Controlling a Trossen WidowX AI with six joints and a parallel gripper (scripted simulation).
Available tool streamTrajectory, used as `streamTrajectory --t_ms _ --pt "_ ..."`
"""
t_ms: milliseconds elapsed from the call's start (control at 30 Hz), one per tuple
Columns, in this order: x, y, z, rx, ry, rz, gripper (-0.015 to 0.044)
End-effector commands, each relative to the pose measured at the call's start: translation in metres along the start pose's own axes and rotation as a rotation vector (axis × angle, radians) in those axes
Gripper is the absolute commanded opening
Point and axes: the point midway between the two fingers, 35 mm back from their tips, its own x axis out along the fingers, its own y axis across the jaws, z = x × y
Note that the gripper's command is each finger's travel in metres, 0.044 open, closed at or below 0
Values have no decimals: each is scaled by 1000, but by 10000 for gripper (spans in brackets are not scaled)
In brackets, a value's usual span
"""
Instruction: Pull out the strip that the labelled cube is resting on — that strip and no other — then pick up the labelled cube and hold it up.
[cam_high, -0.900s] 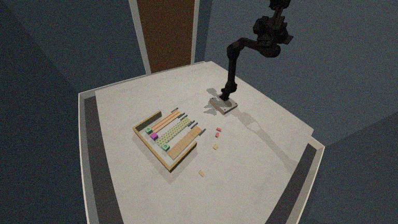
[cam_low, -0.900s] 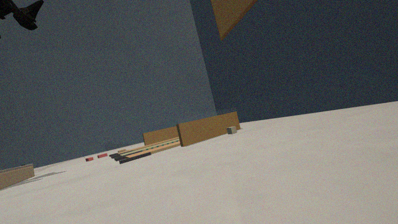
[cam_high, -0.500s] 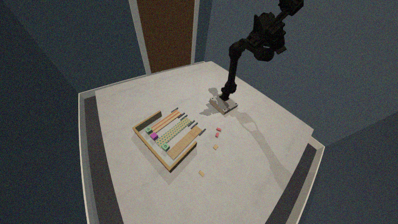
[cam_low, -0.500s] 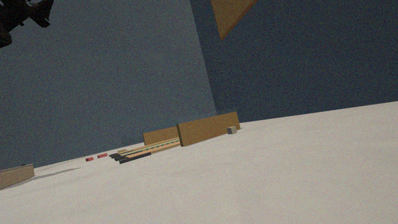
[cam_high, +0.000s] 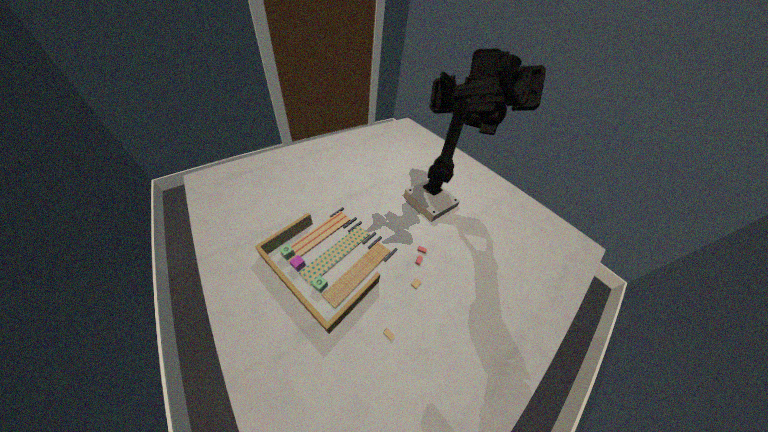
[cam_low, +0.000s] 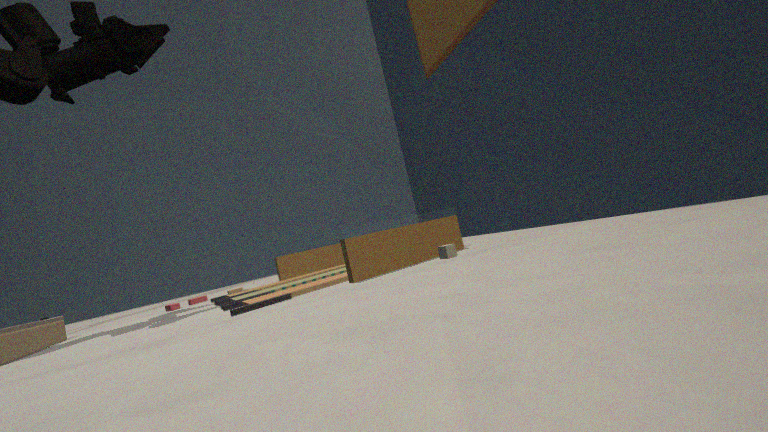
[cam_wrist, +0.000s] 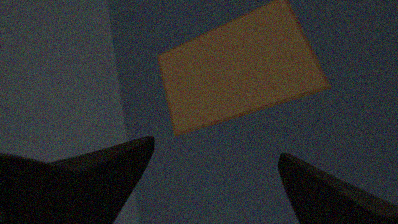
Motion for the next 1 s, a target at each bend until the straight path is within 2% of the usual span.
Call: streamTrajectory --t_ms 0,300,633,967 --pt "4 -50 -57 -239 217 -26 400" --pt "-24 -144 -128 -430 591 -109 400" --pt "-109 -240 -183 -405 1051 -236 400" --pt "-113 -243 -185 -398 1069 -241 400"
